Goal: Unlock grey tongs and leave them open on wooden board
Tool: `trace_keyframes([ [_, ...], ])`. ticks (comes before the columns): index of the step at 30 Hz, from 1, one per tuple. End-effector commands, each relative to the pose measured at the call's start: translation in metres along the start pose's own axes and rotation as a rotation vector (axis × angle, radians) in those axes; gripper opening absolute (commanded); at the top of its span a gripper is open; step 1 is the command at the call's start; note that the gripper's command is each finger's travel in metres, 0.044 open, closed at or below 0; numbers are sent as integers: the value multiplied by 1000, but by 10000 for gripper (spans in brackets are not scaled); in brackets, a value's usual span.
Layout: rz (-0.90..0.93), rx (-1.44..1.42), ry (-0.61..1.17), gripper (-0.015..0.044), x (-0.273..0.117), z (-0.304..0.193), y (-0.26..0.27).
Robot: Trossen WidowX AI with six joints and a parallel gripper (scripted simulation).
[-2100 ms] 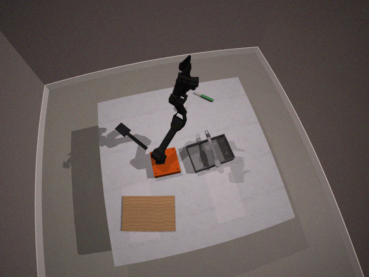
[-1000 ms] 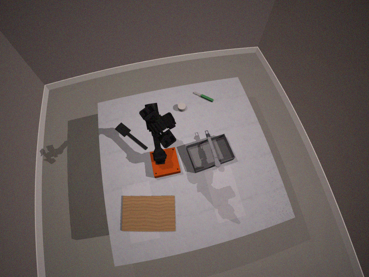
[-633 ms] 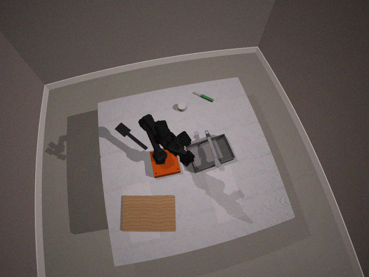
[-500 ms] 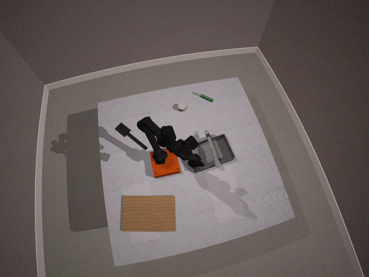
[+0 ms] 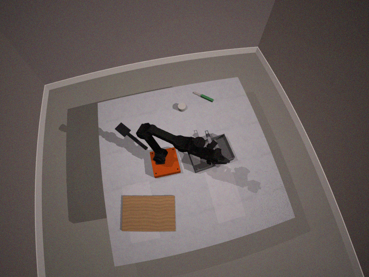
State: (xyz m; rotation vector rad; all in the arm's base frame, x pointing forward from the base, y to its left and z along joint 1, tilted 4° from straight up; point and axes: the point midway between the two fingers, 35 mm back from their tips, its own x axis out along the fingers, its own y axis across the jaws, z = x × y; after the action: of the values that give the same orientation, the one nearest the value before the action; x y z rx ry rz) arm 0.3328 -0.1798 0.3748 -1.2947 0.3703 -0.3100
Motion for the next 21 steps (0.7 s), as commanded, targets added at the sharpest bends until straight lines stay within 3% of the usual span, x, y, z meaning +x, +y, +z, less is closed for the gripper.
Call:
trace_keyframes([
  [1, 185, -48, -68, 260, 15, 30, 63],
  [9, 548, -198, -240, 260, 5, 97, 188],
  [17, 888, -430, -414, 260, -53, 143, 303],
  [21, 946, -479, -444, 260, -67, 148, 321],
])
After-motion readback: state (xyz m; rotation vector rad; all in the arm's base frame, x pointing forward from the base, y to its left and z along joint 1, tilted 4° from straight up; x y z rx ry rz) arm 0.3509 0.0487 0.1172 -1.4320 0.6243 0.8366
